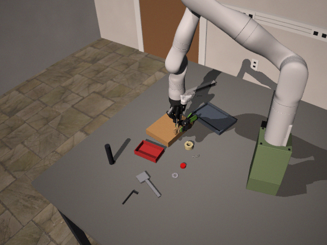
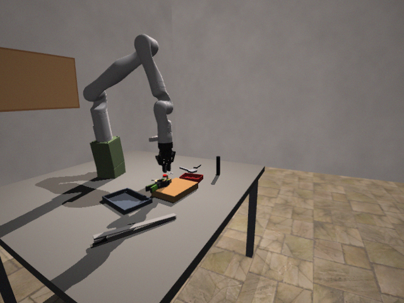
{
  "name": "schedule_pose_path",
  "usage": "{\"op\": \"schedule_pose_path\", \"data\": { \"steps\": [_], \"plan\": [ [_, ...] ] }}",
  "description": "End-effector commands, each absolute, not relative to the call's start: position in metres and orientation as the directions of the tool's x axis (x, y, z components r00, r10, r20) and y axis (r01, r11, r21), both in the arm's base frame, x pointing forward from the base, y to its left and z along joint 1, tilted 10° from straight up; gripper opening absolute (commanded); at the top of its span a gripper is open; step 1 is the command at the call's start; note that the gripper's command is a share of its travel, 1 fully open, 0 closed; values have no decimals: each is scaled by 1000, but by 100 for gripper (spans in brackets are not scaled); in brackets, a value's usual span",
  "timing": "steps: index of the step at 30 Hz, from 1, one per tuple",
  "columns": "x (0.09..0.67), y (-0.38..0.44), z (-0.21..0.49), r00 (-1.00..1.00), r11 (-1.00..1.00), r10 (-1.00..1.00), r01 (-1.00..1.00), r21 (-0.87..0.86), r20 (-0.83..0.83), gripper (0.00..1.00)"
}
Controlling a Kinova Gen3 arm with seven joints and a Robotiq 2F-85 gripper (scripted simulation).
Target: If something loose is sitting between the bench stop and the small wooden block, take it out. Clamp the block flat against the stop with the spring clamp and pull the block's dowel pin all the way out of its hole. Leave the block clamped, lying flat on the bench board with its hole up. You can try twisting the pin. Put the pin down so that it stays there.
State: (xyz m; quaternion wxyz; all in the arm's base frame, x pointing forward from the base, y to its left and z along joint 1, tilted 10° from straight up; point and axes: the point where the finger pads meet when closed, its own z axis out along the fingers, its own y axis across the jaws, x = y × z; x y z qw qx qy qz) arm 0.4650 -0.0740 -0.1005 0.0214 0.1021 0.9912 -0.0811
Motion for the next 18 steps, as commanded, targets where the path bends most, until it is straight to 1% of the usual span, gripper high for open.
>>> {"op": "schedule_pose_path", "data": {
  "steps": [1, 18],
  "plan": [
    [466, -74, -103, -978, 966, 199, 206, -156, -61, 34],
    [466, -75, -106, -978, 966, 199, 206, -156, -61, 34]
  ]
}}
